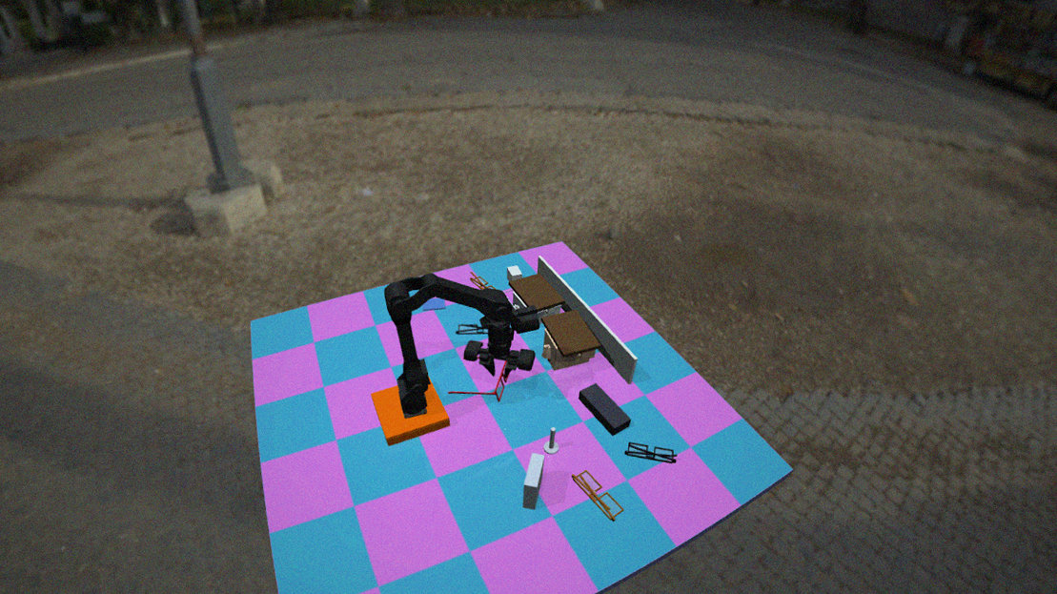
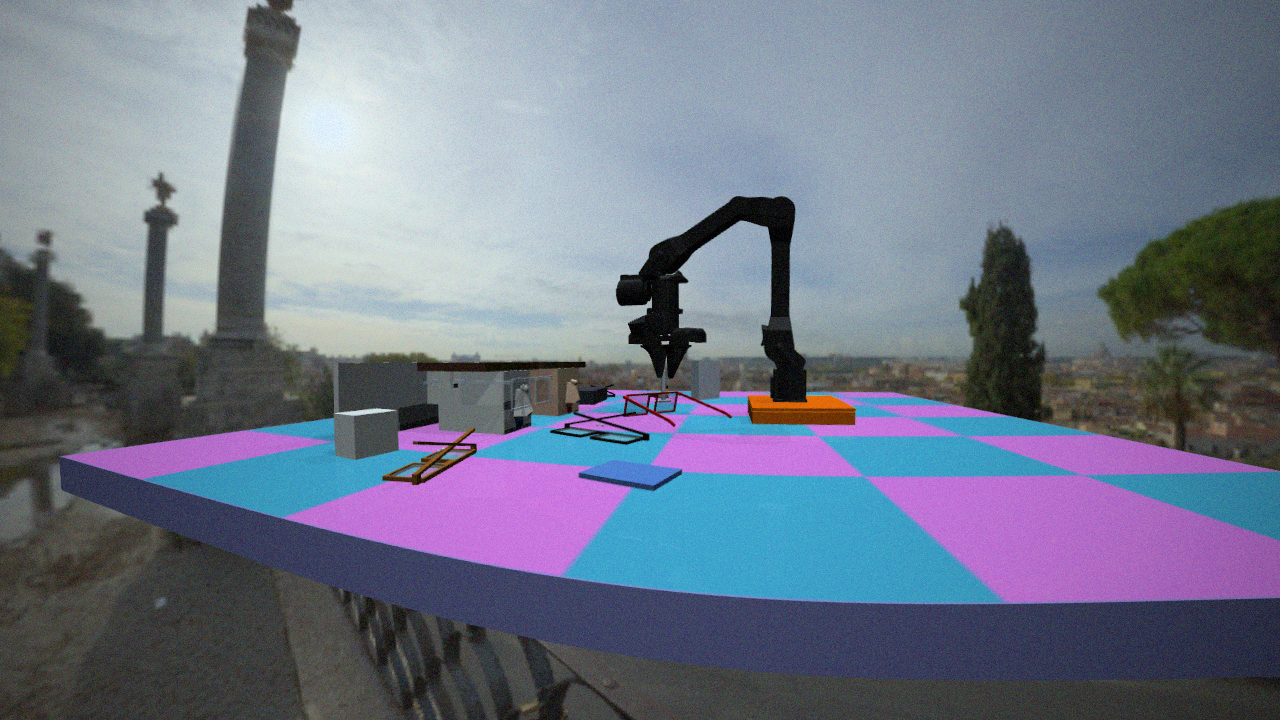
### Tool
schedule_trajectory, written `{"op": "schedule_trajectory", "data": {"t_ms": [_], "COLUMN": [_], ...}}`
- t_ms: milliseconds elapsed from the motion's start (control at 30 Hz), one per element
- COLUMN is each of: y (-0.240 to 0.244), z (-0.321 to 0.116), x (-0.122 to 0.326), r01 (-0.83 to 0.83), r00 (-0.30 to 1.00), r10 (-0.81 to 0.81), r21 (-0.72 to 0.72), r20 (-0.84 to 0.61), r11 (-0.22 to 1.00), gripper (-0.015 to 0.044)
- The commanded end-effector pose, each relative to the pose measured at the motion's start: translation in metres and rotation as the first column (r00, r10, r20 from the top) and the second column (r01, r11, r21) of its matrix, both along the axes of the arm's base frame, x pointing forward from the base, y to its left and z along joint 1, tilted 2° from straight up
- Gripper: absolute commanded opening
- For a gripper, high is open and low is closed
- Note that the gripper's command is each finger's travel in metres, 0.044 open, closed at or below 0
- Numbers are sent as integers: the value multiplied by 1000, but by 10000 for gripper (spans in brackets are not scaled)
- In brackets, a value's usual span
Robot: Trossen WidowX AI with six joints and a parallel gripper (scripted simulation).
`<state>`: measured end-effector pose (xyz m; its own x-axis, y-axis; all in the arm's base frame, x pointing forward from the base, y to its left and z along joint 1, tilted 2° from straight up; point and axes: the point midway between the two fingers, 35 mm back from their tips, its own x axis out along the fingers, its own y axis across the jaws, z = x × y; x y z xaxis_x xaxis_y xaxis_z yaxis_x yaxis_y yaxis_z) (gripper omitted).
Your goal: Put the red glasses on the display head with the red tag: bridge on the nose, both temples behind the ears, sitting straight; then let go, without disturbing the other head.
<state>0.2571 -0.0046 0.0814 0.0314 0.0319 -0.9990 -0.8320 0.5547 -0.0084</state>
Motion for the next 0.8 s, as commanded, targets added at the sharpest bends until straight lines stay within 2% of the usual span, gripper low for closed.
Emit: {"op": "schedule_trajectory", "data": {"t_ms": [0,267,333,367,767], "y": [0,2,2,2,2], "z": [-2,5,5,5,-1], "x": [0,-8,-8,-8,-7], "r01": [1,6,6,6,6], "r00": [1000,1000,1000,1000,1000], "r10": [-1,-6,-6,-6,-6], "r21": [0,5,5,5,5], "r20": [-2,-6,-6,-6,-6], "r11": [1000,1000,1000,1000,1000], "gripper": [200,200,147,140,140]}}
